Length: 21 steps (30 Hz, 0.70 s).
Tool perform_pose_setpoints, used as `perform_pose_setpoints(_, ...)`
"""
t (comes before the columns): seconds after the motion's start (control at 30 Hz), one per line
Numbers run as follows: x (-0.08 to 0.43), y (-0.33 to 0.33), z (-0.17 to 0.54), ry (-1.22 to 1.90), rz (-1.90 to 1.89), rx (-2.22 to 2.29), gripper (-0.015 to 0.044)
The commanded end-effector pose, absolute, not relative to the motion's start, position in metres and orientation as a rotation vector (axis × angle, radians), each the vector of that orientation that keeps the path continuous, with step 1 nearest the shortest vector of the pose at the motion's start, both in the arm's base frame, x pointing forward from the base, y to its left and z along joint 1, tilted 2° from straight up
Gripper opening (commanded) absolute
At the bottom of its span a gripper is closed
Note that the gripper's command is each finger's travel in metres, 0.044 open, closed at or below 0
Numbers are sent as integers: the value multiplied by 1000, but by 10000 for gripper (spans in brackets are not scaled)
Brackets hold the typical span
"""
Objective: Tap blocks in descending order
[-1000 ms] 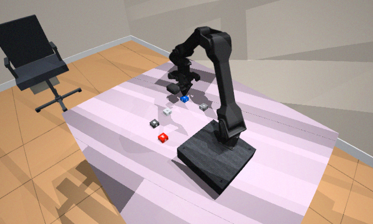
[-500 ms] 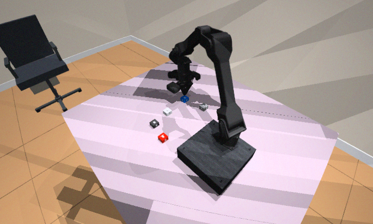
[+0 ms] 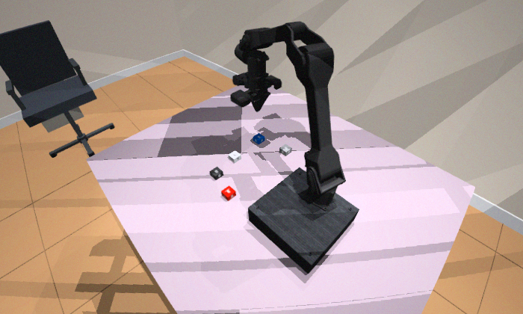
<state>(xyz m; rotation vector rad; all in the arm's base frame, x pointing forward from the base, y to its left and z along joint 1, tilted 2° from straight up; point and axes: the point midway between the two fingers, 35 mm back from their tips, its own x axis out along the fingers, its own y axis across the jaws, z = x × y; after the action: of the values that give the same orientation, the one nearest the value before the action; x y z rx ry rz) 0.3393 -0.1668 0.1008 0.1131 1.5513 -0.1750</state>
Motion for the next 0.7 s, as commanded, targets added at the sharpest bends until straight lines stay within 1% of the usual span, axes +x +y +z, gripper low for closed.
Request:
perform_pose_setpoints(0.0, 339, -154, 104, 1569, -169, 122, 20)
perform_pose_setpoints(0.23, 348, -40, 101, 1569, -160, 131, 20)
perform_pose_setpoints(0.3, 345, -19, 100, 1570, -159, 133, 20)
perform_pose_setpoints(0.5, 345, -16, 97, 1570, -158, 133, 20)
perform_pose_setpoints(0.67, 345, -17, 29, 1570, -158, 133, 20)
